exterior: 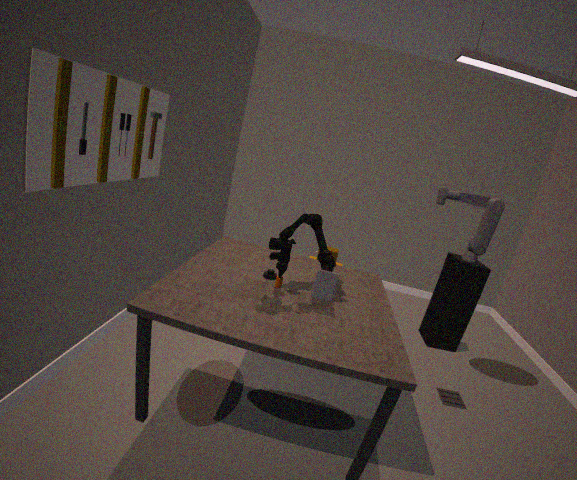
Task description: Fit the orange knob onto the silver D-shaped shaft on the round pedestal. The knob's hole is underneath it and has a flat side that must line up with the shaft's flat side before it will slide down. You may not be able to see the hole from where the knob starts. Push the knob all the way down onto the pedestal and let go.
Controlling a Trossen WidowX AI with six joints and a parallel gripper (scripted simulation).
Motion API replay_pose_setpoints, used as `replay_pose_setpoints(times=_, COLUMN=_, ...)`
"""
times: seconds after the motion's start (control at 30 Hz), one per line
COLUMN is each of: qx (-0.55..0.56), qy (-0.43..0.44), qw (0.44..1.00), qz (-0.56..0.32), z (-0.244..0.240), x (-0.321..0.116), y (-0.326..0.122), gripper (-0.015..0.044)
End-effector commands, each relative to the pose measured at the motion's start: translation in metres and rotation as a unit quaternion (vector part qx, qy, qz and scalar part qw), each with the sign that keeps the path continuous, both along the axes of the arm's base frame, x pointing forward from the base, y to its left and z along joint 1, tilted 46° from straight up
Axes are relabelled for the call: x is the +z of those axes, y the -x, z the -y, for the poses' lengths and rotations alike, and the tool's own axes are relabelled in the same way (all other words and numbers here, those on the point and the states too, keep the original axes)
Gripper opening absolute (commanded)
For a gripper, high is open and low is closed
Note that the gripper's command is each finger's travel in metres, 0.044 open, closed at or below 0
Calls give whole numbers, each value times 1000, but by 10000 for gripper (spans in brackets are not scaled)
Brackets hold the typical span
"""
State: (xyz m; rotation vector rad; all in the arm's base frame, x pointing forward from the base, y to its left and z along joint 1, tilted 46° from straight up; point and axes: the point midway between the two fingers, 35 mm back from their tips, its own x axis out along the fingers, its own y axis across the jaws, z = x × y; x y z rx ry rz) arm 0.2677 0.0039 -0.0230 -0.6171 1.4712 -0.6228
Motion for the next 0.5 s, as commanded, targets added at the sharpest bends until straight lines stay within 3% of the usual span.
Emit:
replay_pose_setpoints(times=0.0, qx=3, qy=2, qw=1000, qz=-1, z=5, x=-5, y=0, gripper=440)
replay_pose_setpoints(times=0.47, qx=3, qy=2, qw=1000, qz=-1, z=21, x=-21, y=-2, gripper=440)
